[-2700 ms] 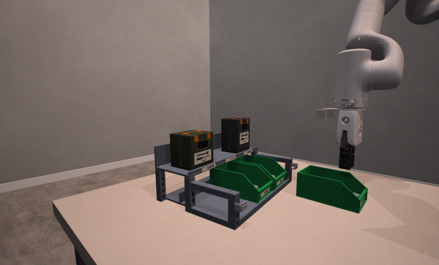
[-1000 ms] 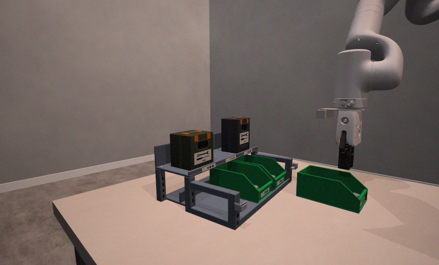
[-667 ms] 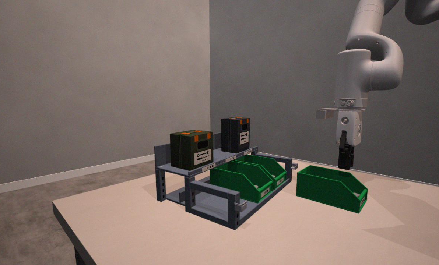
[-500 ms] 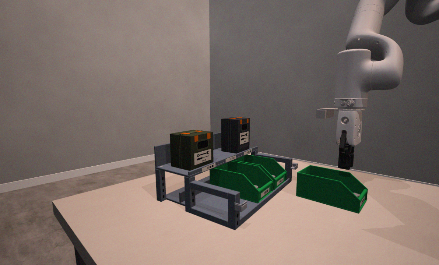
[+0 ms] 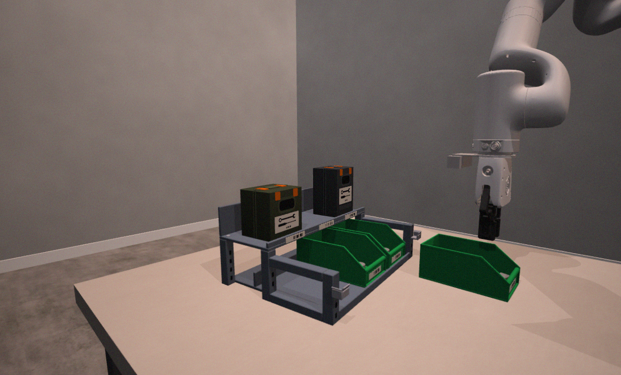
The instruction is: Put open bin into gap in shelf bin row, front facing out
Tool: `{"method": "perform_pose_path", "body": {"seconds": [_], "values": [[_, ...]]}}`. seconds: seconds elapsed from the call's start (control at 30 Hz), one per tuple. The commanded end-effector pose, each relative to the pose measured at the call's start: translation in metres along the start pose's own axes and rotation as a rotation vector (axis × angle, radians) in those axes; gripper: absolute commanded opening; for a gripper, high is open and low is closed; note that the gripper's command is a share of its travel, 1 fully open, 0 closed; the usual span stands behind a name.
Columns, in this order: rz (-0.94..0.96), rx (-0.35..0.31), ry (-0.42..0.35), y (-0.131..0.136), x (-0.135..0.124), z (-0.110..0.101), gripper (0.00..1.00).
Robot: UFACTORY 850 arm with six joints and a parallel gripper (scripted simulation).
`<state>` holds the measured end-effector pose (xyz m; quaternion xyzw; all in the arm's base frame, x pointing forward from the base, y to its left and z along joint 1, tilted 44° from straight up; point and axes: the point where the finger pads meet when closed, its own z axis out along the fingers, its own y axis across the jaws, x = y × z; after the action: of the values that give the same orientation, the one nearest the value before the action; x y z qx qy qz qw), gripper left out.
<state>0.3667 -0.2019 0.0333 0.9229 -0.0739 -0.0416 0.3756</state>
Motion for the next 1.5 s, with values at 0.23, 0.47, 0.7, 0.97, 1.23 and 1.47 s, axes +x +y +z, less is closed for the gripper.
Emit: {"method": "perform_pose_path", "body": {"seconds": [0.23, 0.47, 0.7, 0.97, 1.23, 1.47], "values": [[0.0, 0.0, 0.001, 0.0, 0.0, 0.008, 0.29], [0.0, 0.0, 0.001, 0.0, 0.0, 0.01, 0.29], [0.0, 0.0, 0.001, 0.0, 0.0, 0.018, 0.29], [0.0, 0.0, 0.001, 0.0, 0.0, 0.018, 0.29], [0.0, 0.0, 0.001, 0.0, 0.0, 0.028, 0.29], [0.0, 0.0, 0.001, 0.0, 0.0, 0.028, 0.29]]}}
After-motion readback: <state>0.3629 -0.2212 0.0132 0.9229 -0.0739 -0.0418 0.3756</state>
